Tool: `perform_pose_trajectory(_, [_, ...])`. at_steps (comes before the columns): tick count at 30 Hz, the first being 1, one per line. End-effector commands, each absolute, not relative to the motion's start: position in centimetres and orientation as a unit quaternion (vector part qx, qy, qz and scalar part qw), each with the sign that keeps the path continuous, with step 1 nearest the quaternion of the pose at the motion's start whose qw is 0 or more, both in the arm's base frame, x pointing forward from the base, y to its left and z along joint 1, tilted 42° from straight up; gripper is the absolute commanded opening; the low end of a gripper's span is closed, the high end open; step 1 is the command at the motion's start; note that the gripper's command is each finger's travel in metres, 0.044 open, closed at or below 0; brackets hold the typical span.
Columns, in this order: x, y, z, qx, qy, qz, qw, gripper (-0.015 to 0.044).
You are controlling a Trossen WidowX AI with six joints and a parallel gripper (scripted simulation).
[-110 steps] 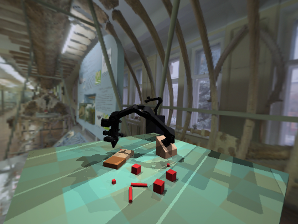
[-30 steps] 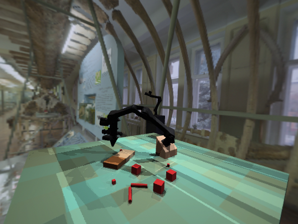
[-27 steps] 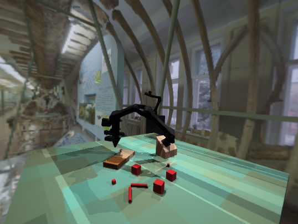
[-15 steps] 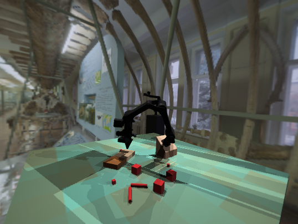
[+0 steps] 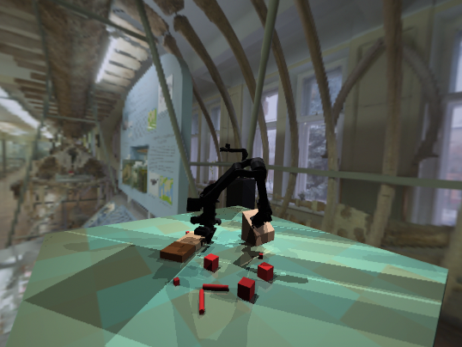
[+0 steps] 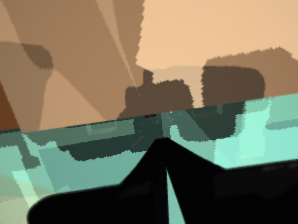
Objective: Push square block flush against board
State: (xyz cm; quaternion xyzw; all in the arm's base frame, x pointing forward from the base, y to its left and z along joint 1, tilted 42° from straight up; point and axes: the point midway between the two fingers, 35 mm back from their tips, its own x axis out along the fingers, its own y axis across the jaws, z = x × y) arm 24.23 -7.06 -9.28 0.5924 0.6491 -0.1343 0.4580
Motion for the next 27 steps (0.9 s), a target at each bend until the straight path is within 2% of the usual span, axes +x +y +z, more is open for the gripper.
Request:
perform_pose_trajectory(1, [24.1,-6.7,-9.8,0.598,0.647,-0.137,0.453,0.0])
perform_pose_trajectory(27, [24.9,-8.0,-10.7,0.598,0.647,-0.137,0.454,0.0])
